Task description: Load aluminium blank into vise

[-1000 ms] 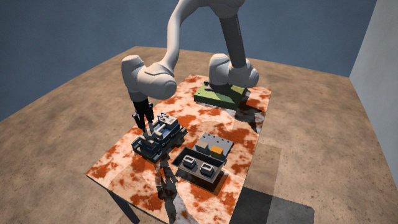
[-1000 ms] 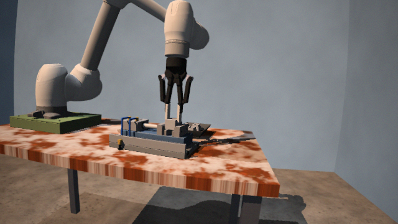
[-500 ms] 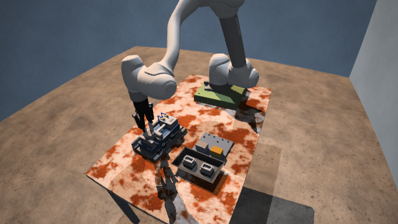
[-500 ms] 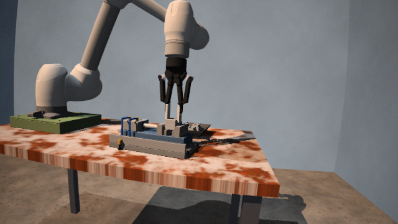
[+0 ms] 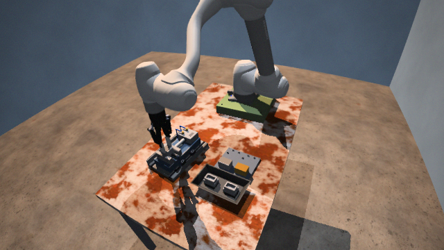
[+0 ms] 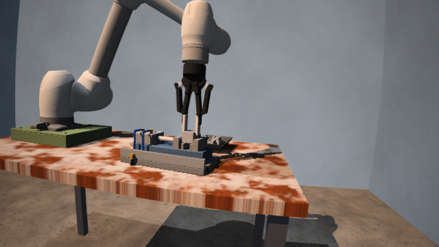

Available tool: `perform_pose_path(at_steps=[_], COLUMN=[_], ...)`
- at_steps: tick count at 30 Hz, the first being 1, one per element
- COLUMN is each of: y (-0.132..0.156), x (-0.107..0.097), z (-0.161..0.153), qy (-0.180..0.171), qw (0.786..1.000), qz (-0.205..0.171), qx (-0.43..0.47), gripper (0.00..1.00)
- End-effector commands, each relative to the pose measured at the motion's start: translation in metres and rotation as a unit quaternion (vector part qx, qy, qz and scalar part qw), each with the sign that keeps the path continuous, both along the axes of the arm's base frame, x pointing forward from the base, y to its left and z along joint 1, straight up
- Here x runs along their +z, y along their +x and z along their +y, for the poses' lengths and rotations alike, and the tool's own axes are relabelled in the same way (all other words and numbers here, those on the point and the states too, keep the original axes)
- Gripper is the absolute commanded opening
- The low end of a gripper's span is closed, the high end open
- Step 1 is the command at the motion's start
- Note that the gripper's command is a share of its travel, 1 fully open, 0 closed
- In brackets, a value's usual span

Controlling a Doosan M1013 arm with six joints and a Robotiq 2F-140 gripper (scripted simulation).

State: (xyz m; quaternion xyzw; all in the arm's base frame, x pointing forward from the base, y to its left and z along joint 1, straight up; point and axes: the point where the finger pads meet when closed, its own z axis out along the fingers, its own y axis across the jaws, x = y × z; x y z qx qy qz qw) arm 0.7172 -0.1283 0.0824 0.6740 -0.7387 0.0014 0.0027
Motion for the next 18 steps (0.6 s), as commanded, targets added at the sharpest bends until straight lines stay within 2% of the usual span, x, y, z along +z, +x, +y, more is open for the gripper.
perform_pose_path(at_steps=[1,6,7,18], y=[0.0011,0.0011,0.0011,0.0011], x=[-0.0027,-0.0027,-0.0027,-0.0027], z=[0.0024,0.0024,0.0024,0.0024], qy=[0.000,0.000,0.000,0.000], qw=[1.000,1.000,1.000,1.000], qz=[0.001,0.001,0.001,0.001], qx=[0.001,0.001,0.001,0.001], gripper=[0.00,0.00,0.40,0.40])
